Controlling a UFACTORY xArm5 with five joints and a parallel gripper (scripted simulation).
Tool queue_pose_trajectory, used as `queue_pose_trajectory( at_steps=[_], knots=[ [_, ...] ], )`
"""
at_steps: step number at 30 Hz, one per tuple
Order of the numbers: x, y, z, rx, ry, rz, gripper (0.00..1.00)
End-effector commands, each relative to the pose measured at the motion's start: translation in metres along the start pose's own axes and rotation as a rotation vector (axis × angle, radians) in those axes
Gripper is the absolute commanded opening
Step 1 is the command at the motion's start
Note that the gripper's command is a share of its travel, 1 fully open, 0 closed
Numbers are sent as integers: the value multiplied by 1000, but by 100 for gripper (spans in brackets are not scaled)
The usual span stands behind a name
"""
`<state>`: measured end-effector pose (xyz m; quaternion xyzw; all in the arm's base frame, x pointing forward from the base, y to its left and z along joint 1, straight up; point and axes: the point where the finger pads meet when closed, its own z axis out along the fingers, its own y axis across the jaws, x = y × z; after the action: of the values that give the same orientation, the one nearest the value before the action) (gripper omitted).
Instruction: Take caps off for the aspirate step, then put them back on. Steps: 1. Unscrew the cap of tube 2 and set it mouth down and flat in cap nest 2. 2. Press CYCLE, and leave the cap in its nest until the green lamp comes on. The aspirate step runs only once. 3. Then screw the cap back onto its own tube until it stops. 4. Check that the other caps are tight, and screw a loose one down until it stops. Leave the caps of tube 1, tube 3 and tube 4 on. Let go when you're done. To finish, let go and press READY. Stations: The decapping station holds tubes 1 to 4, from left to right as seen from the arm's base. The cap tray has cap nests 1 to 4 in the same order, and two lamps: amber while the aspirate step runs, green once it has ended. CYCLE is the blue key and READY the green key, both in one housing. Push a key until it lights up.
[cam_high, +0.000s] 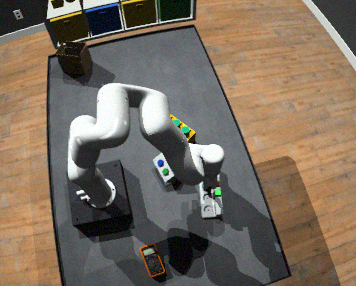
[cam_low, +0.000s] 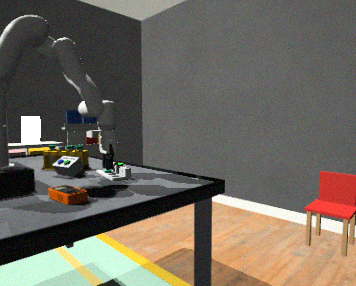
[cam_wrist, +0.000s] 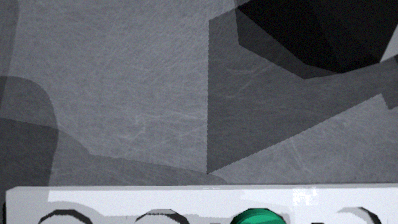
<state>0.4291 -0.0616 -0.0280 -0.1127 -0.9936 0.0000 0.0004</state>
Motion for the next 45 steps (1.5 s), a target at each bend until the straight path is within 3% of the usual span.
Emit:
queue_pose_trajectory(
  at_steps=[1,34,35,45],
  knots=[
    [-3,0,2,3,-6,0,46],
    [-2,0,12,3,-6,0,46],
    [-2,0,12,3,-6,0,0],
    [-2,0,12,3,-6,0,0]
  ],
)
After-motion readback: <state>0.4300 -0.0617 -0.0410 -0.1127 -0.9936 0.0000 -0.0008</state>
